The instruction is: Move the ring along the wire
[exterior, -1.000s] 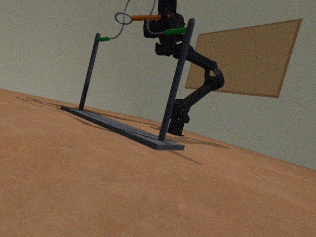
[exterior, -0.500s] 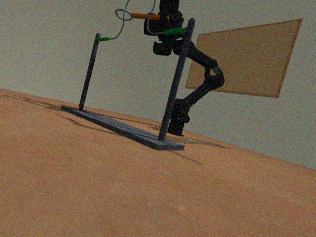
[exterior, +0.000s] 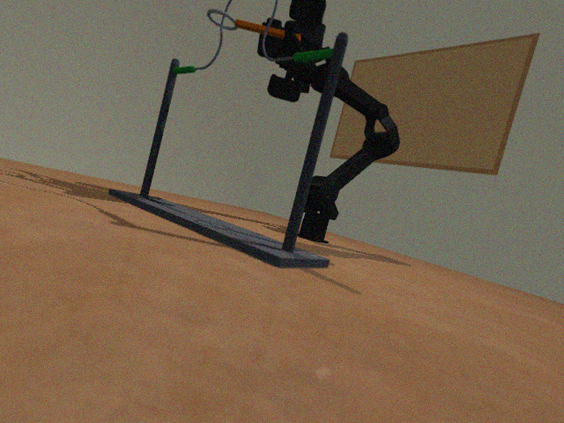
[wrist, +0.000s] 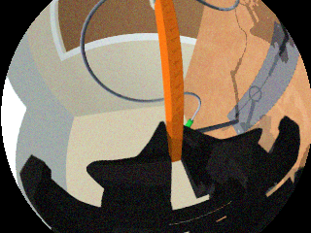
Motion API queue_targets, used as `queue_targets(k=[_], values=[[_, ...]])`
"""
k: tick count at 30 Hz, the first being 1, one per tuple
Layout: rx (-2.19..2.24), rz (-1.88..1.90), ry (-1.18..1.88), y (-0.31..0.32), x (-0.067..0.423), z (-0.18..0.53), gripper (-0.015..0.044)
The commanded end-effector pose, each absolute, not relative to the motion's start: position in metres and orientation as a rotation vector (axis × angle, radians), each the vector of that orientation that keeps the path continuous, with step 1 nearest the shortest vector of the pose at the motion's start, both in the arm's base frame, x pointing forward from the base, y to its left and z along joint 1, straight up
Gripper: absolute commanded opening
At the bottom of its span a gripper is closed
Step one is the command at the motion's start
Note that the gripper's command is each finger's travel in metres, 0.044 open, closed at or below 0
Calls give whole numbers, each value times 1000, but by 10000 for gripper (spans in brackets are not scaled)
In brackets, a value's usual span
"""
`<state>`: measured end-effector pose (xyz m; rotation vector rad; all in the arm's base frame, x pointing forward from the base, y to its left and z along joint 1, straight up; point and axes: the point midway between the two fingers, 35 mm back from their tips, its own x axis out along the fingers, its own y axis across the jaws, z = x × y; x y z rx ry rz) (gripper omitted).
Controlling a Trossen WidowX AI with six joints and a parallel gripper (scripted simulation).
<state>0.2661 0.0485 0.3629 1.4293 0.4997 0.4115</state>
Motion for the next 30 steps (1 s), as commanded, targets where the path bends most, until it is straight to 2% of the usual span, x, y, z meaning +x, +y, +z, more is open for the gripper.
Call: queue_targets(k=[1, 30], values=[[1375, 400, 499, 48, 266, 363, -150], [1021, 286, 530, 44, 267, 347, -150]])
